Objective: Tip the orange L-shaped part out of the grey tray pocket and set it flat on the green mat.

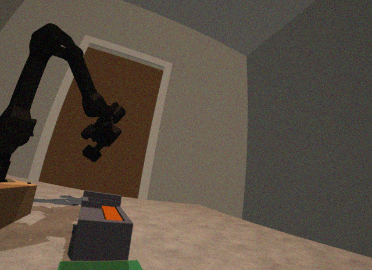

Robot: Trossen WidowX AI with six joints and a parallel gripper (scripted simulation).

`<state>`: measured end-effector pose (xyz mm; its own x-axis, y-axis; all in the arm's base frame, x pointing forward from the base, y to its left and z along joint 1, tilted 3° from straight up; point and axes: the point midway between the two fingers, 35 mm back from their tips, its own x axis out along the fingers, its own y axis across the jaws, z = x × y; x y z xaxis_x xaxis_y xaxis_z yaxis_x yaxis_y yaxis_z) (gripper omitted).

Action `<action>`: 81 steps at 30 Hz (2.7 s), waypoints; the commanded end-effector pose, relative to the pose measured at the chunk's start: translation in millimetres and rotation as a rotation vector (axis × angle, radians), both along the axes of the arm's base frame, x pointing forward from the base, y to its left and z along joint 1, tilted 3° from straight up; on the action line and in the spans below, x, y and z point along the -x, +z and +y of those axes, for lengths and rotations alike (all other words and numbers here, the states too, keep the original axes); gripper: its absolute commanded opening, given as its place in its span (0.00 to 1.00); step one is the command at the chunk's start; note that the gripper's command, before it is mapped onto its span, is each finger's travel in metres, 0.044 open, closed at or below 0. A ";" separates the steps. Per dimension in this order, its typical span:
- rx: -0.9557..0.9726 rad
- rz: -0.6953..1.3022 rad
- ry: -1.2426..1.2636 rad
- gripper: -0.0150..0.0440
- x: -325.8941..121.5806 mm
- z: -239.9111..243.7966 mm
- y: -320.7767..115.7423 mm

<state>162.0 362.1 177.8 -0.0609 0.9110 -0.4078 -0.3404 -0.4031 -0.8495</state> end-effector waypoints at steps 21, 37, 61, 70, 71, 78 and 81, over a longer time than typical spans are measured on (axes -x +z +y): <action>0.455 1.383 -1.998 0.56 -97.4 -281.1 -70.2; 0.452 1.466 -2.197 0.56 -90.0 -305.4 -90.5; 0.452 1.466 -2.197 0.56 -89.2 -302.2 -162.4; 0.452 1.466 -2.197 0.56 -88.8 -301.6 -176.9; 0.452 1.466 -2.197 0.56 -88.7 -301.6 -177.7; 0.452 1.466 -2.197 0.56 -88.7 -301.6 -178.0; 0.452 1.466 -2.197 0.56 -88.7 -301.6 -178.0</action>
<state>252.0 61.7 3.8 0.0237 0.0562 -0.9981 -0.2228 0.9736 0.0495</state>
